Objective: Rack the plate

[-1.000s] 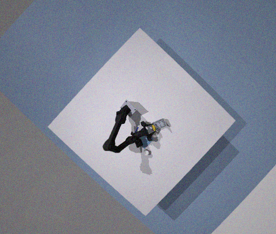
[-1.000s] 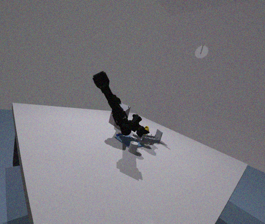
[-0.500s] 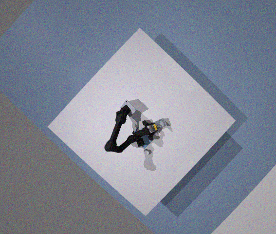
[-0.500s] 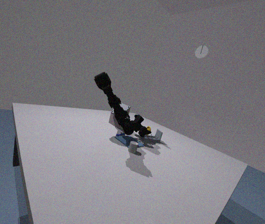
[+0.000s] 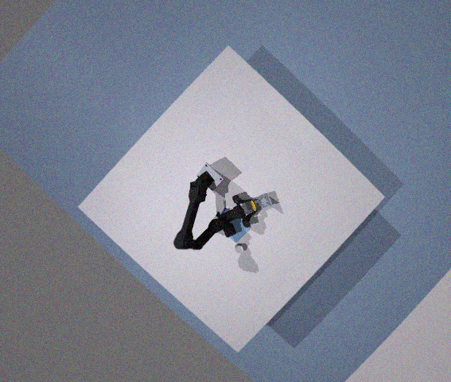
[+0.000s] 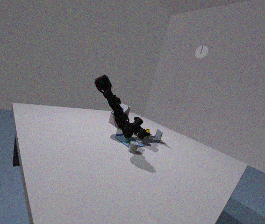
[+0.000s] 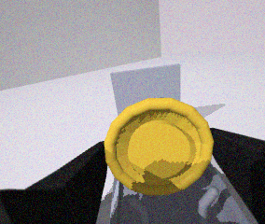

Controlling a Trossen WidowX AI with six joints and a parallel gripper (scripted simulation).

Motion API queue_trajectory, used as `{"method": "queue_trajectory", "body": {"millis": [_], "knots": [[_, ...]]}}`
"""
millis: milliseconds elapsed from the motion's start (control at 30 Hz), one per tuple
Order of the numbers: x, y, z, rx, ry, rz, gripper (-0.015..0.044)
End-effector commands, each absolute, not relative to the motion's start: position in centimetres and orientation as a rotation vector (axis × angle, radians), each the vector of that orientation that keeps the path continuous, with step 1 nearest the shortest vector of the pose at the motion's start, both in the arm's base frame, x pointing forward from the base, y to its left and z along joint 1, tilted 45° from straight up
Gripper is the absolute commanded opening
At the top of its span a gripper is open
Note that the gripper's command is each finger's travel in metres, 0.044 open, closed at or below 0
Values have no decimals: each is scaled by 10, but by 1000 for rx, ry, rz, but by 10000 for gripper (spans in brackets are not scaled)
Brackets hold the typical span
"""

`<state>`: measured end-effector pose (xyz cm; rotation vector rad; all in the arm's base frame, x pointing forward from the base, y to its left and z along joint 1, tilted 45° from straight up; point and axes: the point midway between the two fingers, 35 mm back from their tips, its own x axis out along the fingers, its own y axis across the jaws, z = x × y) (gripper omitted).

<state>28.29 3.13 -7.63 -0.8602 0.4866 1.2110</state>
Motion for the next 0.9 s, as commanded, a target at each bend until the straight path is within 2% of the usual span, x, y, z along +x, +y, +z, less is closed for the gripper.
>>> {"method": "queue_trajectory", "body": {"millis": [0, 267, 767, 867], "knots": [[283, 32, -75, -862, 490, 1210, 0], [283, 32, -75, -862, 490, 1210, 0], [284, 32, -75, -865, 484, 1211, 394], [284, 32, -75, -865, 484, 1211, 400]]}}
